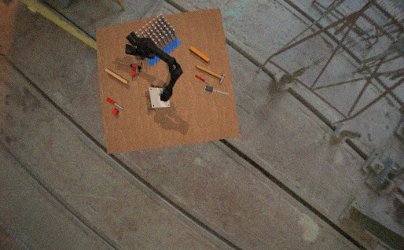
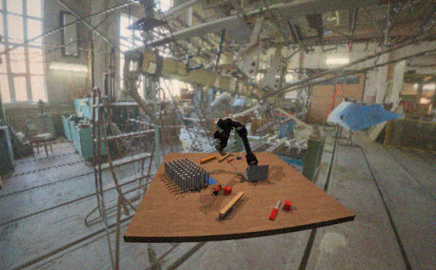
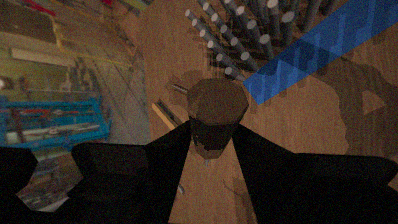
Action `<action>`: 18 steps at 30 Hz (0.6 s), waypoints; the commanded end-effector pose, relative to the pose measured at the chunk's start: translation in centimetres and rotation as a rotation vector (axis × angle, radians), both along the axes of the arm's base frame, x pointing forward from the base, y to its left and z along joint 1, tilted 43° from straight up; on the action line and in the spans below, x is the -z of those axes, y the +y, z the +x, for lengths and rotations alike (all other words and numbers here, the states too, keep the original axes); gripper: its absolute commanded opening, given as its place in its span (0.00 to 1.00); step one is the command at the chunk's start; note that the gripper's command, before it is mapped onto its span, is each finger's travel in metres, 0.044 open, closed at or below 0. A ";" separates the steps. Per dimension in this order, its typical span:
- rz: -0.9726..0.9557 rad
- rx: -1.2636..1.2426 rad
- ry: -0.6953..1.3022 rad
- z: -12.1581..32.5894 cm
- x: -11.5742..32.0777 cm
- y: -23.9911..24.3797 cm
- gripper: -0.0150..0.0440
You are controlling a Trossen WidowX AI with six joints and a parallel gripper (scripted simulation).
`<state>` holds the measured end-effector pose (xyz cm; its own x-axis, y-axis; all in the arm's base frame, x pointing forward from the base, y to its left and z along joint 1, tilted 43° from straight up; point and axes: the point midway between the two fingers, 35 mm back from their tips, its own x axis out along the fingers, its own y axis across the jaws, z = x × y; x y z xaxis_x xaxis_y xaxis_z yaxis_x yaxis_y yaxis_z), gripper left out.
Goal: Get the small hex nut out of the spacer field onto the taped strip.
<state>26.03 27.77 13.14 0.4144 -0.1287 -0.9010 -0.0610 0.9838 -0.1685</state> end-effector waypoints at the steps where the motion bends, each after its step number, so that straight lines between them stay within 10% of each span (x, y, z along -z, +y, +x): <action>1: 0.059 0.129 -0.028 0.3 -0.9 -1.2 0.25; 18: 0.301 0.653 -0.125 1.0 -3.6 -6.0 0.25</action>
<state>27.01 22.62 16.15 0.4321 -0.1384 -0.8911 0.4790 0.8725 0.0968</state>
